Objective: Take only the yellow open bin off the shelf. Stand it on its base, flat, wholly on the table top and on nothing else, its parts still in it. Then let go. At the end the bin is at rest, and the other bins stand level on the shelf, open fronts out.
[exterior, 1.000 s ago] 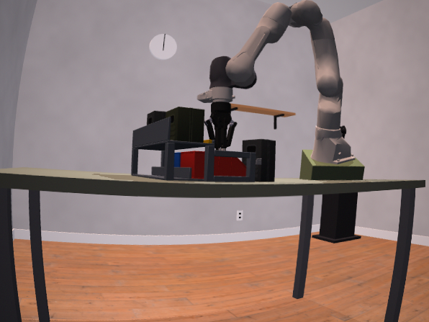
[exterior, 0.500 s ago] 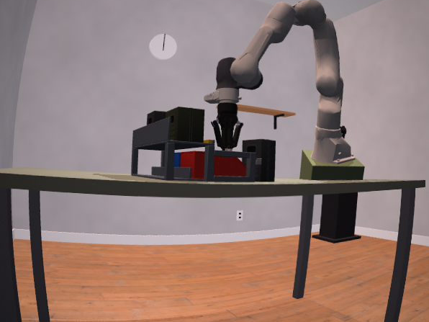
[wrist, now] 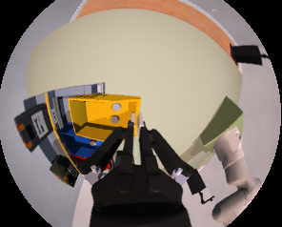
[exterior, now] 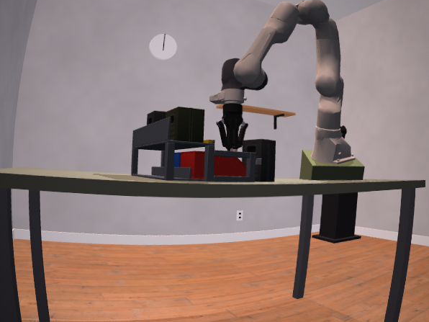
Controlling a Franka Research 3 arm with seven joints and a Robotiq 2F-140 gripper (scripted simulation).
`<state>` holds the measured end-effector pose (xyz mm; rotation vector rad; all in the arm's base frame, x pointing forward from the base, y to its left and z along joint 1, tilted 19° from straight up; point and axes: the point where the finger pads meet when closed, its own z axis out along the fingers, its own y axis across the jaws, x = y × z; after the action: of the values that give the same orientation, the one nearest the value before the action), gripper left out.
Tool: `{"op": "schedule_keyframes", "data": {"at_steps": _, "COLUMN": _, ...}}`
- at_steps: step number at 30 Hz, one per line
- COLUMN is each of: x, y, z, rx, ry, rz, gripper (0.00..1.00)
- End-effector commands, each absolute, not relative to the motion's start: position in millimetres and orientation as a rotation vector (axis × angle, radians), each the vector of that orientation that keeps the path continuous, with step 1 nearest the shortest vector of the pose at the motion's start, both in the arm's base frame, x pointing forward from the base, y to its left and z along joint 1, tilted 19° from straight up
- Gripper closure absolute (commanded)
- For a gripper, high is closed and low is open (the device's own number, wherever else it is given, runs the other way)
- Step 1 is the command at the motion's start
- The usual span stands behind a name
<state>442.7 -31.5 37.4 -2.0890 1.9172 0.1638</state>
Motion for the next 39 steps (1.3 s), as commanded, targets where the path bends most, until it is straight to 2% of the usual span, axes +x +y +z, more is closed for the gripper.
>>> {"op": "schedule_keyframes", "data": {"at_steps": 1, "x": 431.2, "y": -34.5, "z": 36.6, "rx": -2.12, "ry": 1.865, "rz": 0.139, "gripper": 1.0}}
{"op": "schedule_keyframes", "data": {"at_steps": 12, "x": 431.2, "y": -34.5, "z": 36.6, "rx": -2.12, "ry": 1.865, "rz": 0.139, "gripper": 1.0}}
{"op": "schedule_keyframes", "data": {"at_steps": 17, "x": 401.5, "y": -38.7, "z": 32.2, "rx": -2.12, "ry": 1.865, "rz": 0.139, "gripper": 1.0}}
{"op": "schedule_keyframes", "data": {"at_steps": 29, "x": 401.5, "y": -38.7, "z": 32.2, "rx": -2.12, "ry": 1.865, "rz": 0.139, "gripper": 1.0}}
{"op": "schedule_keyframes", "data": {"at_steps": 34, "x": 358.7, "y": -46.9, "z": 26.6, "rx": -2.12, "ry": 1.865, "rz": 0.139, "gripper": 1.0}}
{"op": "schedule_keyframes", "data": {"at_steps": 39, "x": 358.7, "y": -46.9, "z": 26.6, "rx": -2.12, "ry": 1.865, "rz": 0.139, "gripper": 1.0}}
